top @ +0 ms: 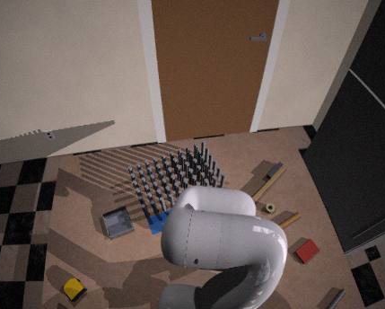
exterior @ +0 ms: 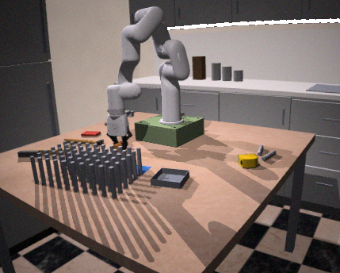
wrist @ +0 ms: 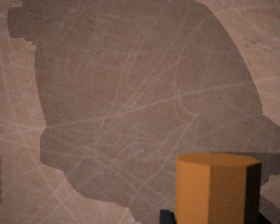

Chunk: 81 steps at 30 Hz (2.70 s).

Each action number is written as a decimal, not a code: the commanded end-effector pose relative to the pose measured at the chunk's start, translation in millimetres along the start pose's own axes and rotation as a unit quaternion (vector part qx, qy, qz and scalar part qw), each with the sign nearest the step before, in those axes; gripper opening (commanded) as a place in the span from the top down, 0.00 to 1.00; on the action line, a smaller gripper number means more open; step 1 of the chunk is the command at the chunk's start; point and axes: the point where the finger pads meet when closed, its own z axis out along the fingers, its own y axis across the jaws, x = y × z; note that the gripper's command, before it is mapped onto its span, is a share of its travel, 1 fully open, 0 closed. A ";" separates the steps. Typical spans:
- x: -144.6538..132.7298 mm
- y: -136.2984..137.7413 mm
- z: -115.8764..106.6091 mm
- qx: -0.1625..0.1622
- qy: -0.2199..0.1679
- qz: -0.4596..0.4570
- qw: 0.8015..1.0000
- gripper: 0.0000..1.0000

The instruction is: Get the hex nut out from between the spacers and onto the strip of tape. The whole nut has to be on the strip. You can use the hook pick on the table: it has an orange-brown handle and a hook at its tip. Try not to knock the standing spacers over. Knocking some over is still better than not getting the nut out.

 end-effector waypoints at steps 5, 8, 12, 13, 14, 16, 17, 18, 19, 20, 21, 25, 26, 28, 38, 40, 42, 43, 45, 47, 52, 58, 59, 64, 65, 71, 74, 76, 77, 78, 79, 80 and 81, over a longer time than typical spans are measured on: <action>-27.5 -0.8 -0.7 0.002 -0.001 0.000 1.000 1.00; -38.9 -0.9 -0.7 0.002 -0.001 0.000 1.000 1.00; -46.7 -0.9 -0.7 0.002 -0.001 0.000 1.000 1.00; -50.6 -0.9 -0.8 0.002 -0.001 0.000 1.000 1.00; -54.5 -0.9 -0.8 0.002 -0.001 0.000 1.000 1.00; -62.3 -0.9 -0.8 0.002 -0.001 0.000 1.000 1.00; -66.1 -0.9 -0.8 0.002 -0.001 0.000 1.000 1.00; -69.8 -1.0 -0.8 0.002 -0.001 0.000 1.000 1.00; -73.5 -1.0 -0.8 0.002 -0.001 0.000 1.000 1.00; -77.2 -1.0 -0.9 0.002 -0.001 0.000 1.000 1.00; -80.7 -1.0 -0.9 0.002 -0.001 0.000 1.000 1.00; -93.8 -1.0 -0.9 0.002 -0.001 0.000 1.000 1.00; -96.8 -1.0 -0.9 0.002 -0.001 0.000 1.000 1.00; -96.8 -1.0 -0.9 0.002 -0.001 0.000 1.000 1.00; -118.7 -1.1 -1.0 0.002 -0.001 0.000 1.000 1.00; -121.2 -1.1 -1.0 0.002 -0.001 0.000 1.000 1.00; -123.2 -1.1 -1.0 0.002 -0.001 0.000 1.000 1.00; -123.9 -1.1 -1.0 0.002 -0.001 0.000 1.000 1.00; -123.9 -1.1 -1.0 0.002 -0.001 0.000 1.000 1.00; -125.0 -1.1 -1.0 0.002 -0.001 0.000 1.000 1.00; -126.1 -1.1 -1.0 0.002 -0.001 0.000 1.000 1.00; -126.1 -1.1 -1.0 0.002 -0.001 0.000 1.000 1.00; -126.3 -1.1 -1.0 0.002 -0.001 0.000 1.000 1.00; -127.9 -0.7 -1.1 0.002 -0.001 0.000 1.000 1.00; -128.9 -0.5 -1.2 0.002 -0.001 0.000 1.000 1.00; -136.2 1.0 -1.5 0.002 -0.001 0.000 1.000 1.00; -138.3 1.5 -1.6 0.002 -0.001 0.000 1.000 1.00; -138.7 1.6 -1.6 0.002 -0.001 0.000 1.000 1.00; -138.7 1.6 -1.6 0.002 -0.001 0.000 1.000 1.00; -138.7 1.6 -1.6 0.002 -0.001 0.000 1.000 1.00; -138.7 1.6 -1.6 0.002 -0.001 0.000 1.000 1.00; -138.7 1.6 -1.6 0.002 -0.001 0.000 1.000 1.00; -138.7 1.6 -1.6 0.002 -0.001 0.000 1.000 1.00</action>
